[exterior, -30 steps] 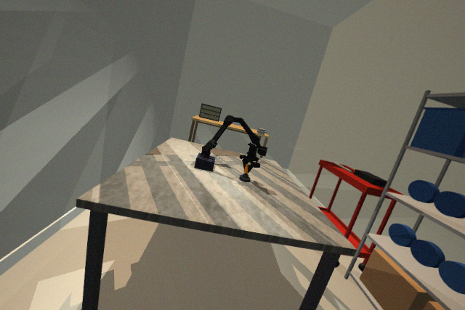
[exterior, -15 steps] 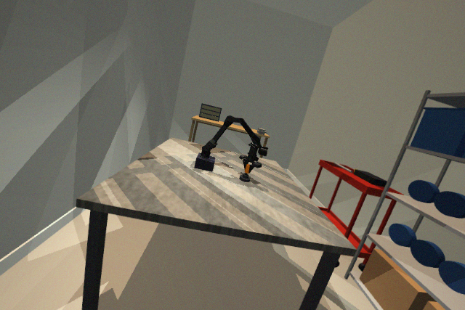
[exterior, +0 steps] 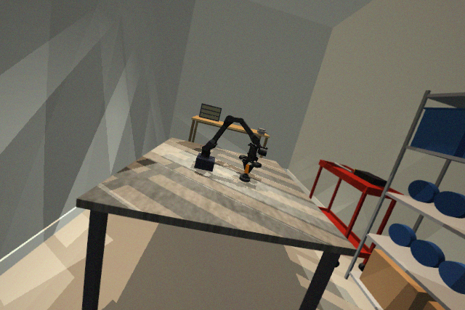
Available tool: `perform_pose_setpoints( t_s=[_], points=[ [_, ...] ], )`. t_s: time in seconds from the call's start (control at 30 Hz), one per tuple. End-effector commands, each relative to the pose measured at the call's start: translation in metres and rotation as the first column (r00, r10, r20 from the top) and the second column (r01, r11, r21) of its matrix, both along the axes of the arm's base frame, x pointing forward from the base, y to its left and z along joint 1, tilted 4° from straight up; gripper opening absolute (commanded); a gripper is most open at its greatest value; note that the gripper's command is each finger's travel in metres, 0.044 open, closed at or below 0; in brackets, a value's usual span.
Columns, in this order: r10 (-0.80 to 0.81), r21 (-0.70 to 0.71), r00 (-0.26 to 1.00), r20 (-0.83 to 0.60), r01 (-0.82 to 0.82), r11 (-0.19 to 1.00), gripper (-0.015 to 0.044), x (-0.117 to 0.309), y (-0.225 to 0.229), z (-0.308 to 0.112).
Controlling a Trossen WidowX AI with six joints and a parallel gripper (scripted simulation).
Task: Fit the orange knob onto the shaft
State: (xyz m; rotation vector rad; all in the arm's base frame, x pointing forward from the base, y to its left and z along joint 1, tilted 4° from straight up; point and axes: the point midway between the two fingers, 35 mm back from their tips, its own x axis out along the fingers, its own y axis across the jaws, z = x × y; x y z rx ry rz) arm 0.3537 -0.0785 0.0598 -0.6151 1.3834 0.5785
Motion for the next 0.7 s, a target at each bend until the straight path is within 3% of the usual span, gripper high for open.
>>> perform_pose_setpoints(
  t_s=[0.0, 0.67],
  points=[
    [0.004, 0.002, 1.0, 0.003, -0.004, 1.0, 0.0, -0.0033, 0.001, 0.0009],
    [0.004, 0.002, 1.0, 0.003, -0.004, 1.0, 0.0, -0.0002, 0.0006, 0.0011]
  ],
)
